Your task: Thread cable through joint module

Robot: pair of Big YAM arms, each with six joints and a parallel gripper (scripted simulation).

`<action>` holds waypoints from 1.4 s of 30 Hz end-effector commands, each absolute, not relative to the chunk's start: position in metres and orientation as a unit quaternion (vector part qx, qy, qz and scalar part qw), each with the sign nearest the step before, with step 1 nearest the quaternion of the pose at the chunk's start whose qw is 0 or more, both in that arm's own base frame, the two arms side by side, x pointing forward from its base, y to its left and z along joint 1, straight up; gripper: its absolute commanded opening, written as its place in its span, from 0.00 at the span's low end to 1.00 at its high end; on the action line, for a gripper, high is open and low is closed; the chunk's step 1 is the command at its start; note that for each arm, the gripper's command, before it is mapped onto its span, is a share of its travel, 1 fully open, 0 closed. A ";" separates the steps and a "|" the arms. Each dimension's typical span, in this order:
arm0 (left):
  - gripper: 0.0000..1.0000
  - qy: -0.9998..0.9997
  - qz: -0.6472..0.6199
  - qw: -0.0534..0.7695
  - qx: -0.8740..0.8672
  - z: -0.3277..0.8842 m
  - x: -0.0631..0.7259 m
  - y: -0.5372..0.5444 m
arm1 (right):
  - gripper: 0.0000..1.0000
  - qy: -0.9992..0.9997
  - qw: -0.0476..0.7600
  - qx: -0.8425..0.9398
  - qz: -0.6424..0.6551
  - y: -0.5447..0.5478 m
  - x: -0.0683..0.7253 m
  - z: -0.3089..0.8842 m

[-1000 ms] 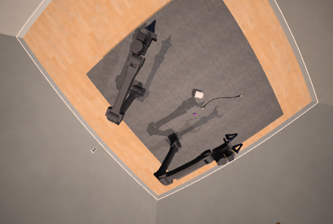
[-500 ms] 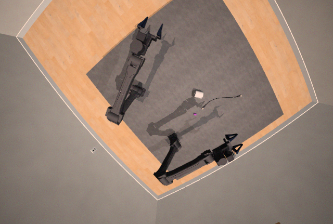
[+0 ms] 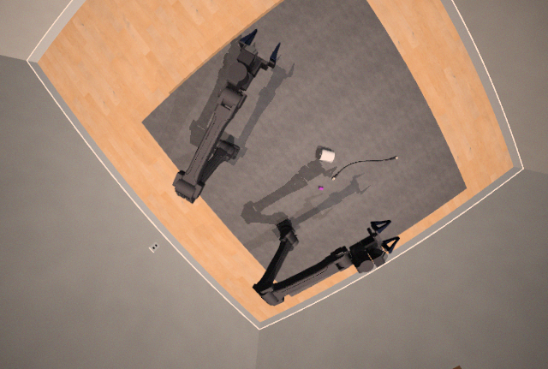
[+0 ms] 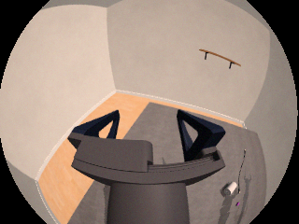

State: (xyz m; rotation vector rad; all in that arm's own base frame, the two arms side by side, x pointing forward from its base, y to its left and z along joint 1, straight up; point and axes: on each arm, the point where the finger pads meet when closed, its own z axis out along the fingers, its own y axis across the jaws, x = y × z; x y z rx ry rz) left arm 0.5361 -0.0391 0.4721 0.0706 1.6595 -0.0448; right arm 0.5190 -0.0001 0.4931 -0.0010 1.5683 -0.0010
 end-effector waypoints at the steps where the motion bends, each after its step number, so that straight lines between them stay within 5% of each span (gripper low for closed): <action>1: 0.96 0.753 -0.033 0.654 0.064 0.476 0.555 -0.075 | 1.00 0.692 0.722 0.005 0.003 -0.002 0.516 0.519; 27: 0.96 0.856 -0.087 0.441 0.255 0.343 0.552 -0.293 | 1.00 0.692 0.722 0.005 0.003 -0.002 0.516 0.519; 42: 0.96 0.867 -0.088 0.291 0.395 0.257 0.479 -0.424 | 1.00 0.692 0.722 0.005 0.003 -0.002 0.516 0.519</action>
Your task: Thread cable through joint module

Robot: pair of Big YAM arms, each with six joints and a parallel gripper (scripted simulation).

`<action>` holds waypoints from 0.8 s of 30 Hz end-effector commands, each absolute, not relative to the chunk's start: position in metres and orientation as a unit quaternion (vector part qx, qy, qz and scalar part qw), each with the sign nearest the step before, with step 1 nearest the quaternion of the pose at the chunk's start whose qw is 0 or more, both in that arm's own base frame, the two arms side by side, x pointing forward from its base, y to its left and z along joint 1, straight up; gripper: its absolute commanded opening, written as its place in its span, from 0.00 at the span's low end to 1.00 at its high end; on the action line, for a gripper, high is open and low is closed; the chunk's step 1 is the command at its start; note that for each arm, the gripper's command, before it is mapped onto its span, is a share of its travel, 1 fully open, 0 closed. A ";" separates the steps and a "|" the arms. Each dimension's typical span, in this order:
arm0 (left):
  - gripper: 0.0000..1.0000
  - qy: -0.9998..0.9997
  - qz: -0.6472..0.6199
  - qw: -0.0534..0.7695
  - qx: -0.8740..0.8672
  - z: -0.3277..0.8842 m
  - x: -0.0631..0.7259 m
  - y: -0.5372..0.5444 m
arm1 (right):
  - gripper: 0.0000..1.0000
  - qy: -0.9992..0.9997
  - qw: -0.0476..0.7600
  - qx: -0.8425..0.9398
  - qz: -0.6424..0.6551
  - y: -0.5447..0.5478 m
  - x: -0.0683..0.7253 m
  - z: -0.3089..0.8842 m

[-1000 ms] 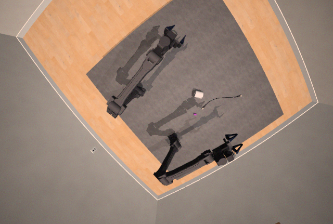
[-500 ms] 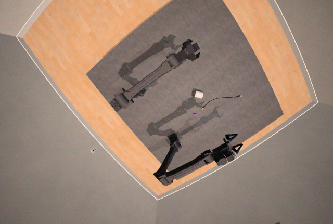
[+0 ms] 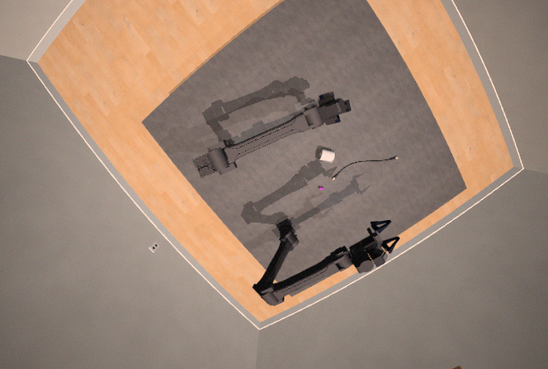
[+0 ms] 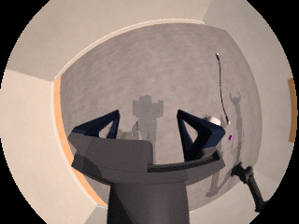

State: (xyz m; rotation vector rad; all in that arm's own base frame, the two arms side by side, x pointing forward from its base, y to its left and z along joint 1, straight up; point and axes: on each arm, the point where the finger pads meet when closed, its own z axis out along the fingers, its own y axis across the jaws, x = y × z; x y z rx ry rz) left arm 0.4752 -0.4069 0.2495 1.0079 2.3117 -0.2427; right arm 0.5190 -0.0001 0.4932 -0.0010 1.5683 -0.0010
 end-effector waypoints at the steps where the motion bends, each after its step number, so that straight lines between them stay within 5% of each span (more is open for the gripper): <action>1: 0.96 0.867 -0.088 0.291 0.395 0.257 0.479 -0.424 | 1.00 0.692 0.722 0.005 0.003 -0.002 0.516 0.519; 24: 0.96 0.807 -0.026 0.060 0.588 0.137 0.300 -0.549 | 1.00 0.692 0.722 0.005 0.003 -0.002 0.516 0.519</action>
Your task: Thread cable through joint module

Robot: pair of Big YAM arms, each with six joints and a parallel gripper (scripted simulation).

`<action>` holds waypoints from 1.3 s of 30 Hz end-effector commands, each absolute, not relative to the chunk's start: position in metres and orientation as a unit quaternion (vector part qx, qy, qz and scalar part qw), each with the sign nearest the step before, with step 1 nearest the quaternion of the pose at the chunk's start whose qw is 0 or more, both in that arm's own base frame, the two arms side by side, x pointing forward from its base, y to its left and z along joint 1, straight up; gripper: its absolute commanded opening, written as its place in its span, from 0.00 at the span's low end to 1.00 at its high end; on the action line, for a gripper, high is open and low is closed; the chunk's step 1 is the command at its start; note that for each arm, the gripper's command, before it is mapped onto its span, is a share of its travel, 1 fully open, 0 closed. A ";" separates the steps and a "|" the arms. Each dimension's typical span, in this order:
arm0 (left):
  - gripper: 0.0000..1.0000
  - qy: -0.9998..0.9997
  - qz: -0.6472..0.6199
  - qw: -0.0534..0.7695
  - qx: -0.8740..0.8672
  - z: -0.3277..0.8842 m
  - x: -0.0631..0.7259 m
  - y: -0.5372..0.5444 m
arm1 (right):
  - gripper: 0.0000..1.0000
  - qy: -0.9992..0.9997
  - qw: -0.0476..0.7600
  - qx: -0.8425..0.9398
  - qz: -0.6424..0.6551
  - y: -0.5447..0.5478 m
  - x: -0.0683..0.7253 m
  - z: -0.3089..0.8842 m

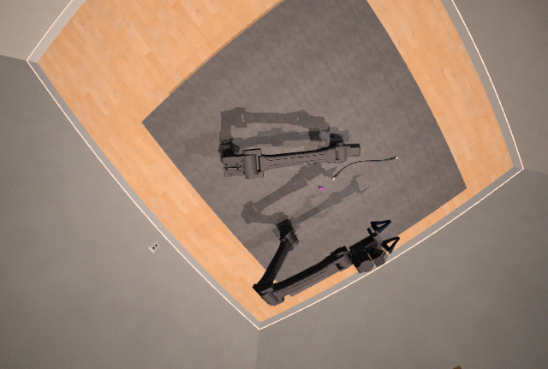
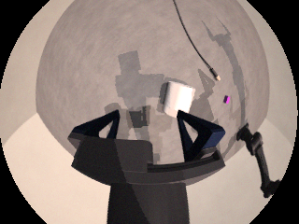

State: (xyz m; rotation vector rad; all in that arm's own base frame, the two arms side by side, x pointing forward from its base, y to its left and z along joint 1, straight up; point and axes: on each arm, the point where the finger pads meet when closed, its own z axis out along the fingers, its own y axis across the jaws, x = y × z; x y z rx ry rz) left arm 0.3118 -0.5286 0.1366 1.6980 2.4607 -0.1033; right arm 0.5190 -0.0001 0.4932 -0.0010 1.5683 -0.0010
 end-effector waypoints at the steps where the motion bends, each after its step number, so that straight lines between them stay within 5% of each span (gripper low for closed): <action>1: 0.96 0.802 -0.022 0.051 0.594 0.134 0.293 -0.551 | 1.00 0.692 0.722 0.005 0.003 -0.002 0.516 0.519; 39: 0.96 0.777 0.003 -0.006 0.629 0.071 0.236 -0.557 | 1.00 0.692 0.722 0.005 0.003 -0.002 0.516 0.519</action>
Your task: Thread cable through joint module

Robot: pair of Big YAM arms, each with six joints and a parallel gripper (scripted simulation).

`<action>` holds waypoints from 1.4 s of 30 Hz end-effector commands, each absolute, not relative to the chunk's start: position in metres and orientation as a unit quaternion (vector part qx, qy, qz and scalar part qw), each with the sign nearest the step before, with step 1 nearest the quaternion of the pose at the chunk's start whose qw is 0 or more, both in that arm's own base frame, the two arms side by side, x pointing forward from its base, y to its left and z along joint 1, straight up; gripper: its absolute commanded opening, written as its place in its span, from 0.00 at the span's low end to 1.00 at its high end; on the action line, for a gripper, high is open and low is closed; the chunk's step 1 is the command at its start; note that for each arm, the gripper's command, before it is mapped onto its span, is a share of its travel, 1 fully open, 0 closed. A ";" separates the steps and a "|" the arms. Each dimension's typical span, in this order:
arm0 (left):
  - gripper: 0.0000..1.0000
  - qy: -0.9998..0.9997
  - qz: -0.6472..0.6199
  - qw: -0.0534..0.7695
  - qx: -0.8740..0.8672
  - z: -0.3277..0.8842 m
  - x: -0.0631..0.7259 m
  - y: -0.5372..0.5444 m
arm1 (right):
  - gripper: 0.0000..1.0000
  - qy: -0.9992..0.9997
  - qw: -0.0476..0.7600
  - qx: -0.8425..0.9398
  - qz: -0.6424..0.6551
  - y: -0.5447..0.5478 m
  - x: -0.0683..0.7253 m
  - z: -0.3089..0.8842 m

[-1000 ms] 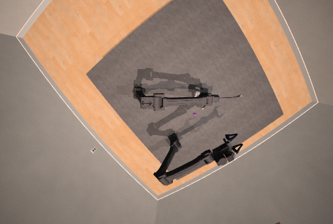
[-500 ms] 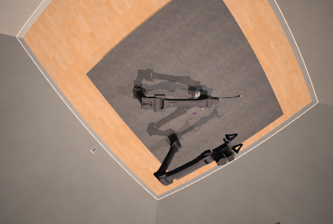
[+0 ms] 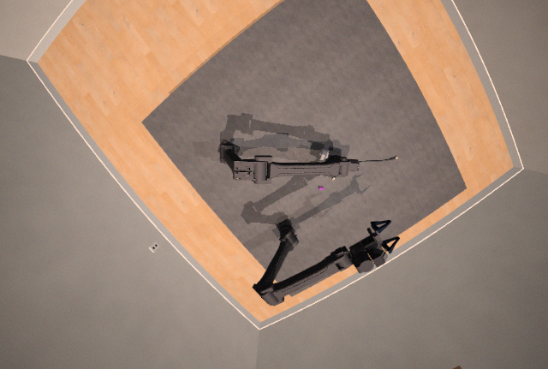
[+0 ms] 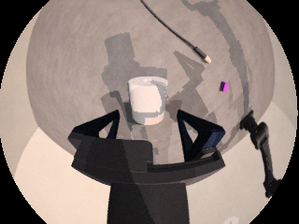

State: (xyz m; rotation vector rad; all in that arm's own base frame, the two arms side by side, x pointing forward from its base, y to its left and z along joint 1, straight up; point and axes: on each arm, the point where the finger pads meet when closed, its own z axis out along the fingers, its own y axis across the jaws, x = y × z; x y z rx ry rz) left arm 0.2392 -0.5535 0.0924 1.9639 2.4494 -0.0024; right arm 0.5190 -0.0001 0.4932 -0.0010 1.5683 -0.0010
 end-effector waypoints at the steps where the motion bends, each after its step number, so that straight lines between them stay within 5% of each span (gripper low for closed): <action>1: 0.96 0.778 0.003 -0.006 0.629 0.070 0.236 -0.557 | 1.00 0.692 0.722 0.005 0.003 -0.002 0.516 0.519; 42: 0.96 0.777 0.004 -0.006 0.629 0.025 0.239 -0.553 | 1.00 0.692 0.722 0.005 0.003 -0.002 0.516 0.519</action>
